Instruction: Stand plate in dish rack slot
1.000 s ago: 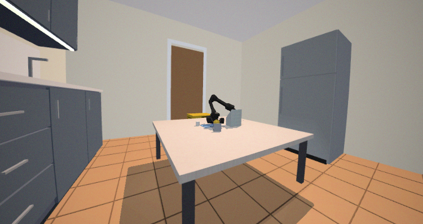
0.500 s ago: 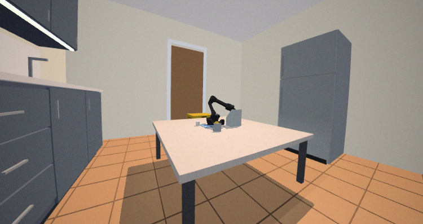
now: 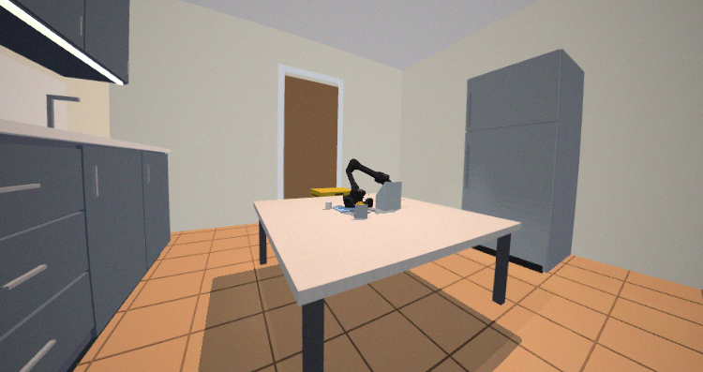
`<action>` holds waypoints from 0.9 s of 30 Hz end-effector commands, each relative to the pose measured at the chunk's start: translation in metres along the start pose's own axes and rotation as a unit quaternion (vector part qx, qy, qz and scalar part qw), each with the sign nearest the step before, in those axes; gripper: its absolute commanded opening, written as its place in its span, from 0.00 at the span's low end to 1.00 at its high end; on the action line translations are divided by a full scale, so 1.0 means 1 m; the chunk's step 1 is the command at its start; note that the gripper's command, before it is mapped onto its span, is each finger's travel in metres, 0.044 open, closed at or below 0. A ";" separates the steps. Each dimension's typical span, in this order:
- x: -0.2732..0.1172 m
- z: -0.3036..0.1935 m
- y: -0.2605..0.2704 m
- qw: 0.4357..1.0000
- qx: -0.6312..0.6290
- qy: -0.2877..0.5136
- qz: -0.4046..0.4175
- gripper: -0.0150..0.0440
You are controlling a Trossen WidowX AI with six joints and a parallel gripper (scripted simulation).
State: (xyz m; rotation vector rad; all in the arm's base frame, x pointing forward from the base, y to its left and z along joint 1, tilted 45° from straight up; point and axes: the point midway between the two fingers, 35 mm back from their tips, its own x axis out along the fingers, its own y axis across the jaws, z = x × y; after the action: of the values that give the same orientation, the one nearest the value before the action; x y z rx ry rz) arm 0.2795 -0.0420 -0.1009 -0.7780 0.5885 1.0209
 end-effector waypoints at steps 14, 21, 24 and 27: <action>-0.007 0.053 -0.008 1.000 -0.001 0.005 0.002 0.93; -0.016 0.117 -0.014 1.000 0.002 -0.002 -0.004 0.93; -0.016 0.117 -0.014 1.000 0.002 -0.002 -0.004 0.93; -0.015 0.117 -0.013 1.000 0.023 0.009 0.006 0.93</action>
State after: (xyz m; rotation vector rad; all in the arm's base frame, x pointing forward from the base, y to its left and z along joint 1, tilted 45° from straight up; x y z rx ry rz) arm 0.2948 0.0382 -0.0161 -0.7690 0.5902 1.0167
